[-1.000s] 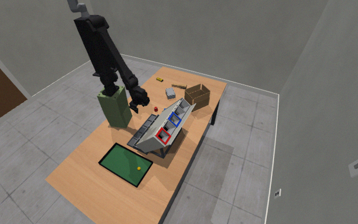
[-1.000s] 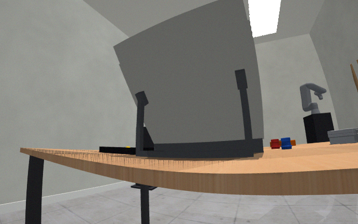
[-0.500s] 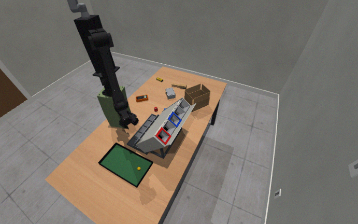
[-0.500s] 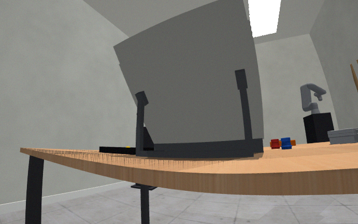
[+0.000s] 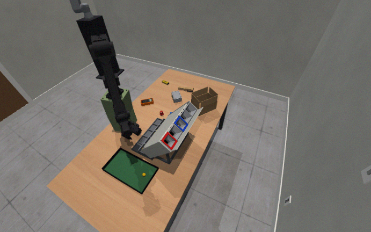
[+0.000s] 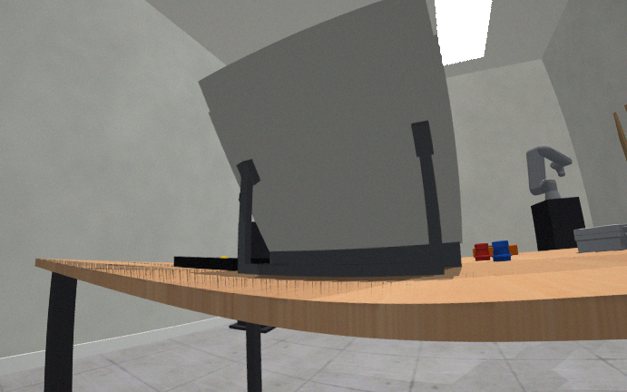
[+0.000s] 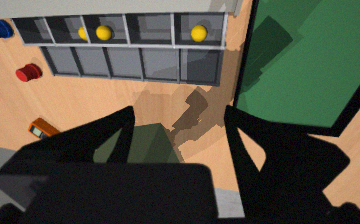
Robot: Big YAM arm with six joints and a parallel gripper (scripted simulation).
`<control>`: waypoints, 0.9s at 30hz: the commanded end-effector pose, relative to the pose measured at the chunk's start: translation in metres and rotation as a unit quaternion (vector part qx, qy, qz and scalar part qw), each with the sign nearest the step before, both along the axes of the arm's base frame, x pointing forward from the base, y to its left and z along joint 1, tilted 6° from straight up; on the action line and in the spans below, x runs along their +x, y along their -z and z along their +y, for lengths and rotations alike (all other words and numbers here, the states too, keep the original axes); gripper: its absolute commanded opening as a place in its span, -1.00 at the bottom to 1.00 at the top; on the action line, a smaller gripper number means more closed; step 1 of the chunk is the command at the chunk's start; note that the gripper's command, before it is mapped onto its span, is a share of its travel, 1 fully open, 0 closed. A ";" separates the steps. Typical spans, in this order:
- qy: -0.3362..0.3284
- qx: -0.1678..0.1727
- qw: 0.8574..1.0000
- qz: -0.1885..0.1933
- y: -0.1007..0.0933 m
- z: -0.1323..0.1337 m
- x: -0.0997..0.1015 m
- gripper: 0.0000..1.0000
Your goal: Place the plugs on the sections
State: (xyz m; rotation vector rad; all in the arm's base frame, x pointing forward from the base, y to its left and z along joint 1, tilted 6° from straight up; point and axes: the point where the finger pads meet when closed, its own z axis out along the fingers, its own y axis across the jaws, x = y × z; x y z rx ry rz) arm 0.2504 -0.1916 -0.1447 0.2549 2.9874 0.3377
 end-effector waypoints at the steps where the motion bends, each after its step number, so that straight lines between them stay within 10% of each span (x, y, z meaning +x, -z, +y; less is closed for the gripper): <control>1: -0.011 0.000 1.000 -0.005 0.003 -0.020 0.015 0.60; 27: -0.007 -0.011 1.000 -0.013 0.024 -0.171 0.127 0.60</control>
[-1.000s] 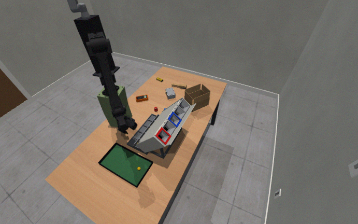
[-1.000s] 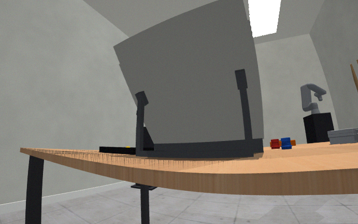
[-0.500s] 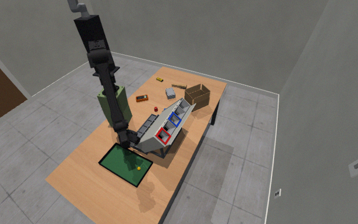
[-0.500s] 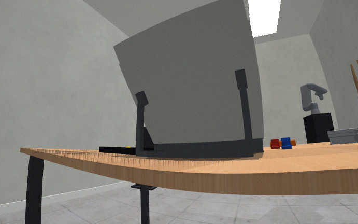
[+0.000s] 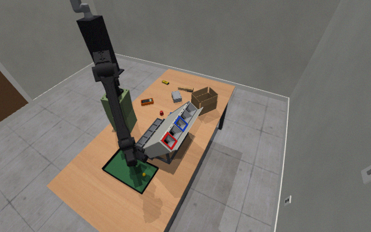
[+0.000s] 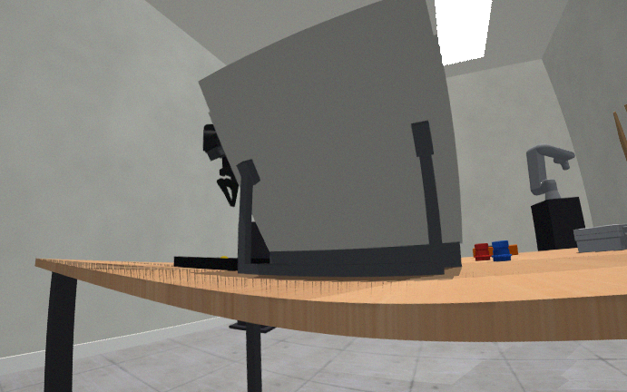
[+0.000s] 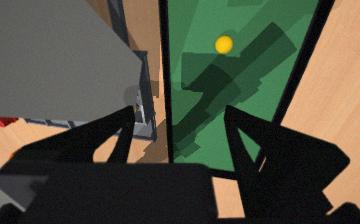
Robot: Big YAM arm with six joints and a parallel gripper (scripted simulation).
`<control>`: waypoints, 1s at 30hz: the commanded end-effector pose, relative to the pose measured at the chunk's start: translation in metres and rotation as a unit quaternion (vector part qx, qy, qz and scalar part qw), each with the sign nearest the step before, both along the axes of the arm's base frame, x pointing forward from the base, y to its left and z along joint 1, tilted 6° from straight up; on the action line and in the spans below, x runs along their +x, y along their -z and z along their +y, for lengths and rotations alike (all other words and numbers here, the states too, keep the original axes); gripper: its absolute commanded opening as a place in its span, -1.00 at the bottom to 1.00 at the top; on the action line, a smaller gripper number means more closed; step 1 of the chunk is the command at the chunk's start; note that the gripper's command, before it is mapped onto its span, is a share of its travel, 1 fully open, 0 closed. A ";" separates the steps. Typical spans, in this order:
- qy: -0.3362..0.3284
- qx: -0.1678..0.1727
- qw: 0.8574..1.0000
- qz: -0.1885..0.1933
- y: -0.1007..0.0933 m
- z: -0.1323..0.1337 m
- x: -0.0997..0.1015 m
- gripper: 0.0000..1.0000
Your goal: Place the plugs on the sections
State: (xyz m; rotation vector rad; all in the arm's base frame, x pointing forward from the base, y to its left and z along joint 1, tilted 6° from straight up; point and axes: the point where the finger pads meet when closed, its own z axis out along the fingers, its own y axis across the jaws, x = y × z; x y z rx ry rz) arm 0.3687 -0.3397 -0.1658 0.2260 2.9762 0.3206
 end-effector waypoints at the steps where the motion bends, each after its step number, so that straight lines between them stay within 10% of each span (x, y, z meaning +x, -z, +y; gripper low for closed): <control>1: 0.001 -0.005 1.000 -0.005 0.003 -0.027 0.012 0.60; 30: -0.001 -0.004 1.000 -0.005 0.005 -0.044 0.023 0.60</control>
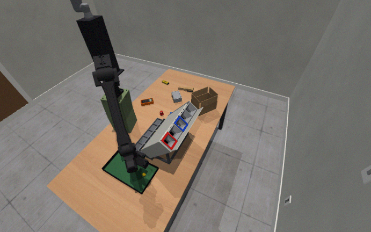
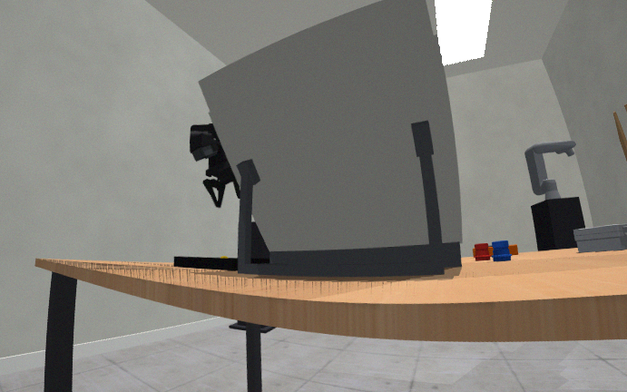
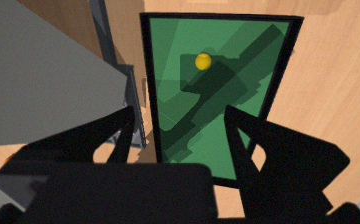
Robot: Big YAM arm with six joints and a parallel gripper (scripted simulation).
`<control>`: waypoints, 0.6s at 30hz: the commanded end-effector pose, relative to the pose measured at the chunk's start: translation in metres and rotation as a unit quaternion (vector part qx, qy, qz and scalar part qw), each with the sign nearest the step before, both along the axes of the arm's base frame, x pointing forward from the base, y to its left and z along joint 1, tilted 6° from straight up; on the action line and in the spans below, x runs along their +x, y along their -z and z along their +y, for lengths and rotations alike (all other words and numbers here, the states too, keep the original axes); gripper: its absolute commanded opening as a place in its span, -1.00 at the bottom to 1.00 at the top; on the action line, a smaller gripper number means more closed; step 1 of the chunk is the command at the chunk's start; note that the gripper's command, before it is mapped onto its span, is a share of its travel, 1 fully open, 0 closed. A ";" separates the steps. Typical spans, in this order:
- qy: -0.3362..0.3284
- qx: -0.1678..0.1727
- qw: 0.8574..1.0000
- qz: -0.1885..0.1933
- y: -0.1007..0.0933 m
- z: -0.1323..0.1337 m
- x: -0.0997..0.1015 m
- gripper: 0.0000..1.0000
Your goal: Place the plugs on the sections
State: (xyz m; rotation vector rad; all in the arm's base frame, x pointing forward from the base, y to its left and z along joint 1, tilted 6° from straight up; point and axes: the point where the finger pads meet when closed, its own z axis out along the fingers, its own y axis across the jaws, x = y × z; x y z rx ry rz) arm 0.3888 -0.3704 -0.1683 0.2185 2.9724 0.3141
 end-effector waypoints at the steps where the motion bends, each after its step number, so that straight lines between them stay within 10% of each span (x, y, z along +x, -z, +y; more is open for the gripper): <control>1: 0.000 0.000 1.000 -0.001 0.003 -0.013 0.003 0.60; 18: -0.002 0.003 1.000 0.002 0.003 -0.013 0.003 0.60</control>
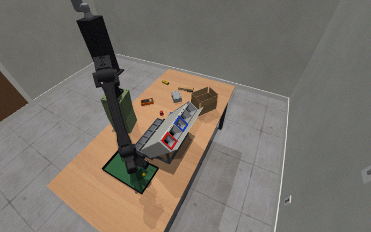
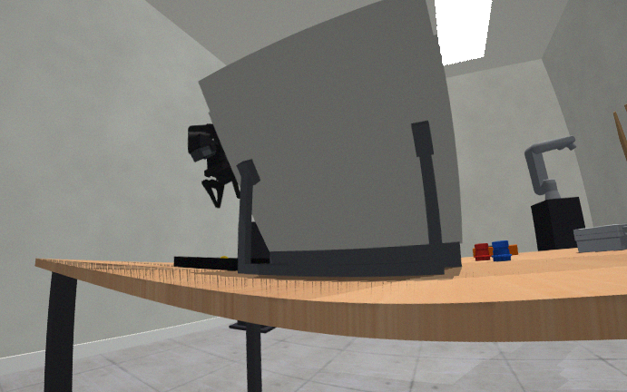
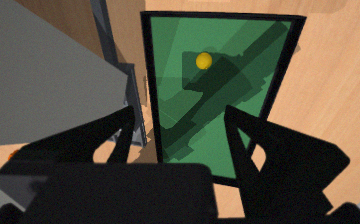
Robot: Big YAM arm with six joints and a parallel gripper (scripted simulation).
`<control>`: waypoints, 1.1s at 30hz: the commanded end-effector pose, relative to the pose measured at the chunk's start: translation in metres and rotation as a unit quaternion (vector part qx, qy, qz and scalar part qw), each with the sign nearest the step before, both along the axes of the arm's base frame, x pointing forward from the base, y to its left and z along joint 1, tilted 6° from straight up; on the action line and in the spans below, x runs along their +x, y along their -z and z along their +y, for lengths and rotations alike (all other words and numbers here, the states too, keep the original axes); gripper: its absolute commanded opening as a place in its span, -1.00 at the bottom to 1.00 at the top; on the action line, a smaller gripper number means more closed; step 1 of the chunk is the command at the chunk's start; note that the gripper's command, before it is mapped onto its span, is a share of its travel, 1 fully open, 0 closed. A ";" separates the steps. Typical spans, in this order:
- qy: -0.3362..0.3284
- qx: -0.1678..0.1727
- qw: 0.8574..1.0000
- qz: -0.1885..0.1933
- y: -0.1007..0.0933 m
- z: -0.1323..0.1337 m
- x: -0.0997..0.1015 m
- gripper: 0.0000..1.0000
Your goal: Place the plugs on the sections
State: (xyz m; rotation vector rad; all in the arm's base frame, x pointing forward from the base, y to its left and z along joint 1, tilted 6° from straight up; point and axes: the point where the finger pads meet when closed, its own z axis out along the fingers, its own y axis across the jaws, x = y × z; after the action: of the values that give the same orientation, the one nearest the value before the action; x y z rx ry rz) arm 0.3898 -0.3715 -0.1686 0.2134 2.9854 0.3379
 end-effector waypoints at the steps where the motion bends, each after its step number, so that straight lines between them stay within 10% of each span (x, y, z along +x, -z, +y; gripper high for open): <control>1: 0.001 -0.005 1.000 -0.005 0.002 -0.012 0.002 0.60; 33: -0.002 -0.007 1.000 -0.007 0.006 -0.015 0.001 0.60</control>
State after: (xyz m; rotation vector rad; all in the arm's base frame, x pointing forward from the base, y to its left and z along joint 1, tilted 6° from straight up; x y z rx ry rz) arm 0.3895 -0.3717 -0.1688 0.2016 2.9855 0.3372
